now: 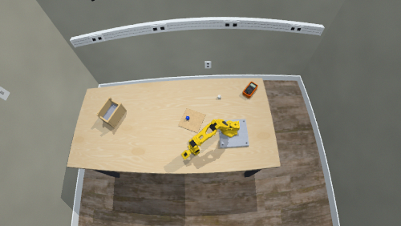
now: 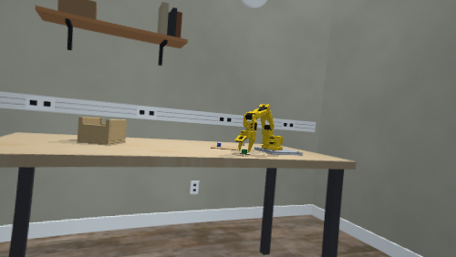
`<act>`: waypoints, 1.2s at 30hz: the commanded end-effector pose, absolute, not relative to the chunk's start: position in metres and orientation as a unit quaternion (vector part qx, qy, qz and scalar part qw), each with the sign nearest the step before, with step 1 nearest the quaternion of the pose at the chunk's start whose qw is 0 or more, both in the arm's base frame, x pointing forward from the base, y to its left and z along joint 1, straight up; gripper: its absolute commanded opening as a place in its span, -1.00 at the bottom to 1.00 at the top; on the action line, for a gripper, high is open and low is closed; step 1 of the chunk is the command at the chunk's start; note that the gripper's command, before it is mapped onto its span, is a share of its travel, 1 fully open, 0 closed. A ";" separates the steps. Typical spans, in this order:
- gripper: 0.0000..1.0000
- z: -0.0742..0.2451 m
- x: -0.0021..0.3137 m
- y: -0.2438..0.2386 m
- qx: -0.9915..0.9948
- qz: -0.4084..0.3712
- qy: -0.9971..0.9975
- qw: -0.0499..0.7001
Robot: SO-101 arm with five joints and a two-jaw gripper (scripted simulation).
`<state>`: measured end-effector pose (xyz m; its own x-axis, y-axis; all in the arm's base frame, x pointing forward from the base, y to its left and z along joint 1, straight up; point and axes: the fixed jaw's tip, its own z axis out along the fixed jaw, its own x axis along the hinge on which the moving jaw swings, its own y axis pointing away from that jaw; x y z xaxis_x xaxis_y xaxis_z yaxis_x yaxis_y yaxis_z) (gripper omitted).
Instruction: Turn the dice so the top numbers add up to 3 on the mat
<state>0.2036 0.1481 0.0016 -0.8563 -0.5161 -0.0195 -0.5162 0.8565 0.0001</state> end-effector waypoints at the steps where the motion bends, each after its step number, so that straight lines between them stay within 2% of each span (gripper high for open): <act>1: -0.44 -0.005 0.199 0.147 -0.266 -0.002 0.964 -0.005; 13: -0.52 -0.005 0.200 0.145 -0.266 -0.002 0.964 -0.004; 36: -0.79 -0.005 0.204 0.138 -0.266 -0.001 0.964 -0.004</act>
<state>0.2068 0.1421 0.0008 -0.8600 -0.5101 -0.0164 -0.5102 0.8601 -0.0004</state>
